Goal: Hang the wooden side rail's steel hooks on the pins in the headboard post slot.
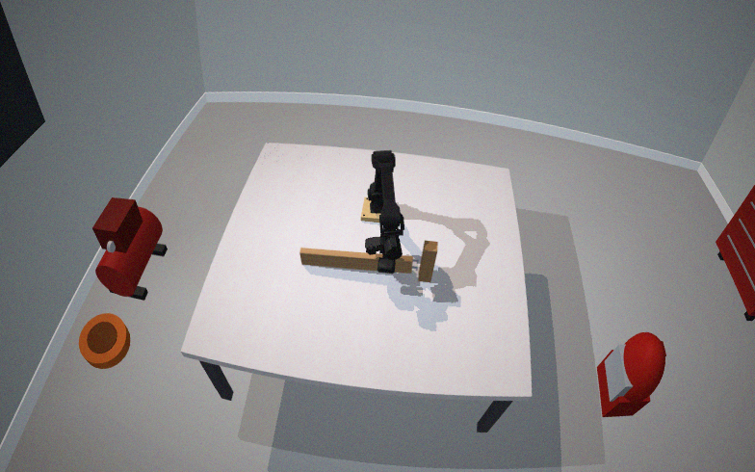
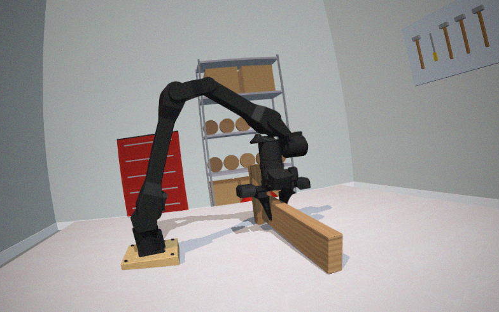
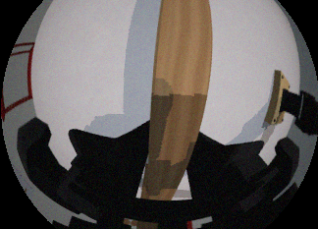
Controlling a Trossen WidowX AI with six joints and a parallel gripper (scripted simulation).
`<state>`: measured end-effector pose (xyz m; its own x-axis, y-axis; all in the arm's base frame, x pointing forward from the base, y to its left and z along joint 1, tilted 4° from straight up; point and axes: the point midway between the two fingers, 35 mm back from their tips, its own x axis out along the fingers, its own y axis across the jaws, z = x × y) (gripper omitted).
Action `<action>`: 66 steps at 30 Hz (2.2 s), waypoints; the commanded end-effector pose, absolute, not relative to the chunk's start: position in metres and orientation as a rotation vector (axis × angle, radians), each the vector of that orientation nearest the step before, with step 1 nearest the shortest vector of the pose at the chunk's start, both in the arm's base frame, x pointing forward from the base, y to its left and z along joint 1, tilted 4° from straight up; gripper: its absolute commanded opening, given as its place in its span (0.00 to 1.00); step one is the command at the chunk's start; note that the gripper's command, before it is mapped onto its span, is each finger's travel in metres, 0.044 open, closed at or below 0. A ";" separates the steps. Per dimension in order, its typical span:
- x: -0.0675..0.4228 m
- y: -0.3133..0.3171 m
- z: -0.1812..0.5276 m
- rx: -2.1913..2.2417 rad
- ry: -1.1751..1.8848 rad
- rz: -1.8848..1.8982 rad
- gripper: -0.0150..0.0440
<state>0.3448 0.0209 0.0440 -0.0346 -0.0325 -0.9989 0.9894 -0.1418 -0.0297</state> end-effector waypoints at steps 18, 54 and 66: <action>0.350 0.023 0.047 1.279 1.125 -1.346 0.25; 0.353 0.026 0.048 1.279 1.125 -1.345 0.25; 0.352 0.027 0.047 1.280 1.125 -1.345 0.25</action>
